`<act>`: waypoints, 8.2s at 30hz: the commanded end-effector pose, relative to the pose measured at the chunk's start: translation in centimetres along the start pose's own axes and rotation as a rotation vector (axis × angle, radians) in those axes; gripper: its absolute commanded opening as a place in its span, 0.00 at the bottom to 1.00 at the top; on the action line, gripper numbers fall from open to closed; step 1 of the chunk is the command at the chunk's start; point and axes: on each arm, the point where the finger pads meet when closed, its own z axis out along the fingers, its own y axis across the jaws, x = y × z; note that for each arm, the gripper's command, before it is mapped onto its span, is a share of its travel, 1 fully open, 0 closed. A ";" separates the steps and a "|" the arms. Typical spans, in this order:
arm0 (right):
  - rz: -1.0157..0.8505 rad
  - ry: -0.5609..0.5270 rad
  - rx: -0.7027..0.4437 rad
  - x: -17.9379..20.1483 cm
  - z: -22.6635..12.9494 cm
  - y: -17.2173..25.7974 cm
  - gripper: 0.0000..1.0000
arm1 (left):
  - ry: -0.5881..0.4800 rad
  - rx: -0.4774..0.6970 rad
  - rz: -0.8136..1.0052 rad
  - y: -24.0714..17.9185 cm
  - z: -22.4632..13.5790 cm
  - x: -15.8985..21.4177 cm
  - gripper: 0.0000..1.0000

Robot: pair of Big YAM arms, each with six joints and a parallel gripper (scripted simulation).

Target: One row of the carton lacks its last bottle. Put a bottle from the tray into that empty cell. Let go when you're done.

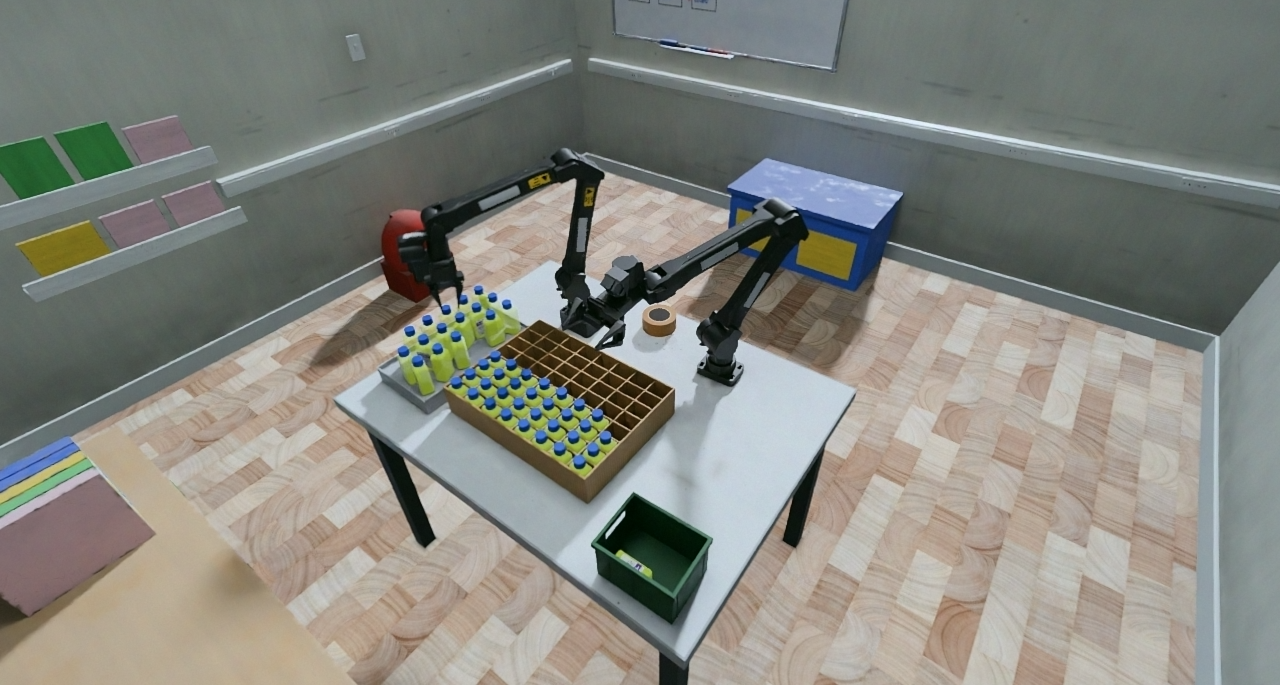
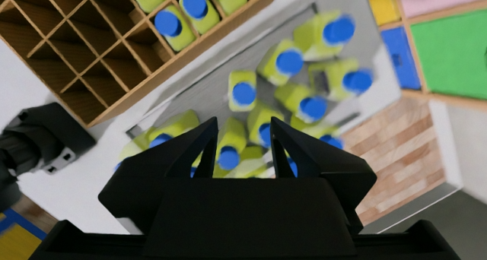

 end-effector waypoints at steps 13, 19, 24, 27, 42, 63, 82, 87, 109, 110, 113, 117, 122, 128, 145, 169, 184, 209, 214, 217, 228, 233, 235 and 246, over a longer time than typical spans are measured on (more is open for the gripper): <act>0.351 -0.060 0.106 7.5 -1.9 8.6 0.44 | -0.081 -0.039 0.077 5.6 5.9 -11.5 1.00; 0.457 -0.083 0.126 9.0 -1.5 11.8 0.44 | -0.090 -0.047 0.104 8.1 7.0 -14.1 1.00; 0.517 -0.097 0.153 9.9 -1.1 13.5 0.44 | -0.098 -0.049 0.118 9.7 7.4 -15.7 1.00; 0.563 -0.106 0.164 10.3 -0.6 14.9 0.44 | -0.107 -0.056 0.130 10.9 7.5 -17.0 1.00; 0.657 -0.128 0.200 11.2 0.5 17.3 0.44 | -0.122 -0.060 0.156 13.4 7.7 -19.6 1.00; 0.651 -0.128 0.183 11.2 1.7 16.8 0.44 | -0.121 -0.046 0.143 12.7 7.6 -19.4 1.00; 0.648 -0.127 0.188 10.9 4.2 16.0 0.44 | -0.121 -0.046 0.143 12.7 7.6 -19.4 1.00; 0.633 -0.126 0.203 10.9 4.0 15.4 0.44 | -0.121 -0.046 0.143 12.7 7.6 -19.4 1.00; 0.637 -0.128 0.226 10.9 4.6 14.9 0.35 | -0.121 -0.046 0.143 12.7 7.6 -19.4 1.00; 0.637 -0.128 0.226 10.9 4.6 14.9 0.35 | -0.121 -0.046 0.143 12.7 7.6 -19.4 1.00; 0.637 -0.128 0.226 10.9 4.6 14.9 0.34 | -0.121 -0.046 0.143 12.7 7.6 -19.4 1.00; 0.637 -0.128 0.226 10.9 4.6 14.9 0.34 | -0.121 -0.046 0.143 12.7 7.6 -19.4 1.00; 0.637 -0.128 0.226 10.9 4.6 14.9 0.33 | -0.121 -0.046 0.143 12.7 7.6 -19.4 1.00; 0.637 -0.128 0.226 10.9 4.6 14.9 0.32 | -0.121 -0.046 0.143 12.7 7.6 -19.4 1.00; 0.636 -0.128 0.226 10.9 4.6 14.9 0.30 | -0.121 -0.046 0.143 12.7 7.6 -19.4 1.00; 0.636 -0.128 0.226 10.9 4.6 14.9 0.29 | -0.121 -0.046 0.143 12.7 7.6 -19.4 1.00; 0.601 -0.132 0.279 9.8 0.5 13.2 0.29 | -0.121 -0.046 0.143 12.7 7.6 -19.4 1.00; 0.612 -0.134 0.254 9.5 1.4 14.5 0.29 | -0.121 -0.046 0.143 12.7 7.6 -19.4 1.00; 0.619 -0.133 0.242 9.5 1.8 15.0 0.29 | -0.121 -0.046 0.143 12.7 7.6 -19.4 1.00; 0.618 -0.133 0.242 9.5 1.8 15.1 0.29 | -0.121 -0.046 0.143 12.7 7.6 -19.4 1.00; 0.613 -0.132 0.247 9.4 1.2 14.9 0.29 | -0.121 -0.046 0.143 12.7 7.6 -19.4 1.00; 0.599 -0.131 0.292 8.9 -1.4 13.6 0.29 | -0.121 -0.046 0.143 12.7 7.6 -19.4 1.00; 0.603 -0.130 0.288 8.7 -1.6 13.9 0.29 | -0.121 -0.046 0.143 12.7 7.6 -19.4 1.00; 0.630 -0.115 0.257 7.1 -3.5 15.9 0.29 | -0.121 -0.046 0.143 12.7 7.6 -19.4 1.00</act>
